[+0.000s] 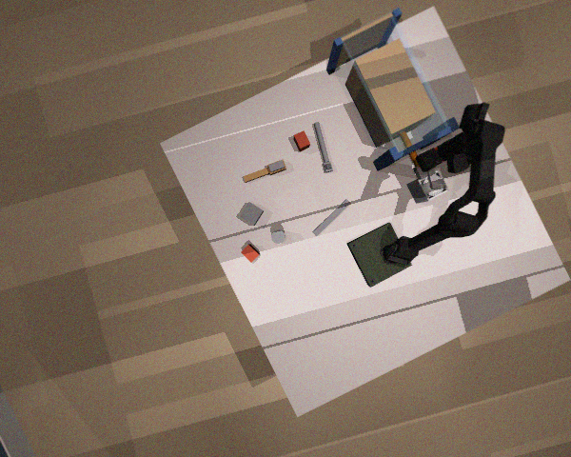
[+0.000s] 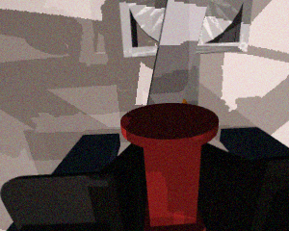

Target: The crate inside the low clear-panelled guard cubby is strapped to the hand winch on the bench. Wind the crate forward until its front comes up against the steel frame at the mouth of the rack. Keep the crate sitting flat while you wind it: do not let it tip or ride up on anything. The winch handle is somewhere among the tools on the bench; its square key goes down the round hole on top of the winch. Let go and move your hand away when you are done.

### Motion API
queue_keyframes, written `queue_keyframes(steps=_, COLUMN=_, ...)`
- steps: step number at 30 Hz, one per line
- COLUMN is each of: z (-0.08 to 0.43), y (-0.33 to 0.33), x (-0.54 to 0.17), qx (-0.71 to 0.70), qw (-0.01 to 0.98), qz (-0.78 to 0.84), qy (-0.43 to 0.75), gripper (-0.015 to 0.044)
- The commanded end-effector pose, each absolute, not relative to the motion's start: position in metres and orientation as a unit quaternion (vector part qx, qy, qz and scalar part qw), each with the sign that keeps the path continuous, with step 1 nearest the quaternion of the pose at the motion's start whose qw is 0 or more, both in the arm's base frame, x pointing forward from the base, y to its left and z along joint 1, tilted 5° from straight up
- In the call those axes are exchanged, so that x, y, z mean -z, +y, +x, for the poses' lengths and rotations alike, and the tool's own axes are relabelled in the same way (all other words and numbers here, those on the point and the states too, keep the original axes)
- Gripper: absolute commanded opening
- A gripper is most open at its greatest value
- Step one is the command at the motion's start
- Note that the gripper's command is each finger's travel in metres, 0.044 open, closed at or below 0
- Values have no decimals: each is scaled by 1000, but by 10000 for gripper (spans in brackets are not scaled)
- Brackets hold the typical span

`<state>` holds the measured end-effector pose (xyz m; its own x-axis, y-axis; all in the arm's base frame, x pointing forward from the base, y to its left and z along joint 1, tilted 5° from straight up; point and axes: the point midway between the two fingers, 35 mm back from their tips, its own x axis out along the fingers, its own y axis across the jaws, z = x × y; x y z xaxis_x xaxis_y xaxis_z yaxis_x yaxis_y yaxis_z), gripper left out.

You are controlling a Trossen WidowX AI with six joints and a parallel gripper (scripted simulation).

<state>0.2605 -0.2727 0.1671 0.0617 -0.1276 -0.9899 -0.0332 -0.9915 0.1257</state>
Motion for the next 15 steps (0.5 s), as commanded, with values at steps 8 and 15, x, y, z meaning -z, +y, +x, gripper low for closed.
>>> queue_keyframes(steps=8, z=263, y=-247, x=-164, qx=683, qw=26, qz=728, qy=-39, gripper=0)
queue_keyframes(steps=15, z=262, y=-237, x=-163, qx=683, qw=26, qz=728, qy=-39, gripper=0)
